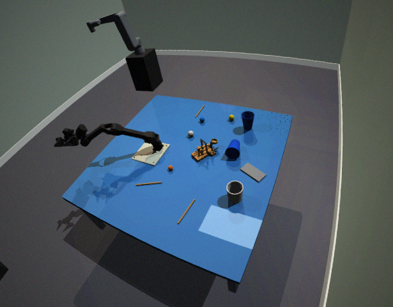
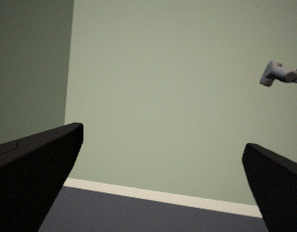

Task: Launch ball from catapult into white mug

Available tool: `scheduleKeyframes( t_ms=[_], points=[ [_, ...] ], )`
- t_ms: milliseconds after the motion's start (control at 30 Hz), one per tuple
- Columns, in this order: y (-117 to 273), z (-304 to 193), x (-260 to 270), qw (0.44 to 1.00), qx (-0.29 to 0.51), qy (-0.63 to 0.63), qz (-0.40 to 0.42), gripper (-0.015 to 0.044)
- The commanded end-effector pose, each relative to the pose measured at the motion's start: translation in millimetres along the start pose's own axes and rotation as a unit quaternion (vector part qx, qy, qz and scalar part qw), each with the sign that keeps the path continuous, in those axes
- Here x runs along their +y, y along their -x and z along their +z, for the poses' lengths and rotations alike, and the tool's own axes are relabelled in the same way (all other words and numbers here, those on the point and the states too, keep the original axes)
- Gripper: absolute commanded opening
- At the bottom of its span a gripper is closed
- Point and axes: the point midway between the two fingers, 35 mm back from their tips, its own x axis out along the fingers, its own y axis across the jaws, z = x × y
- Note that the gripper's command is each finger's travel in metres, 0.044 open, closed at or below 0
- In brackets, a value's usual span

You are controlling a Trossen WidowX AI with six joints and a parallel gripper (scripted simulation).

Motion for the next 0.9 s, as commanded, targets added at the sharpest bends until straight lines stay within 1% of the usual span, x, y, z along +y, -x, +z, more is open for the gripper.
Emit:
scheduleKeyframes(
  t_ms=[0, 33, 300, 467, 633, 867],
  points=[
    [-1.7, -0.5, 0.7, 1.000, 0.000, -0.003, 0.001, 0.0426],
    [-6.7, -1.9, 2.8, 1.000, 0.000, -0.011, 0.002, 0.0440],
    [-82.6, -25.1, 43.3, 0.989, 0.004, -0.144, 0.027, 0.0440],
    [-98.5, -36.8, 53.7, 0.977, 0.014, -0.211, 0.021, 0.0440],
    [-124.9, -48.6, 74.1, 0.964, 0.024, -0.264, 0.026, 0.0440],
    [-182.4, -74.3, 132.5, 0.926, 0.055, -0.371, 0.040, 0.0440]
  ],
)
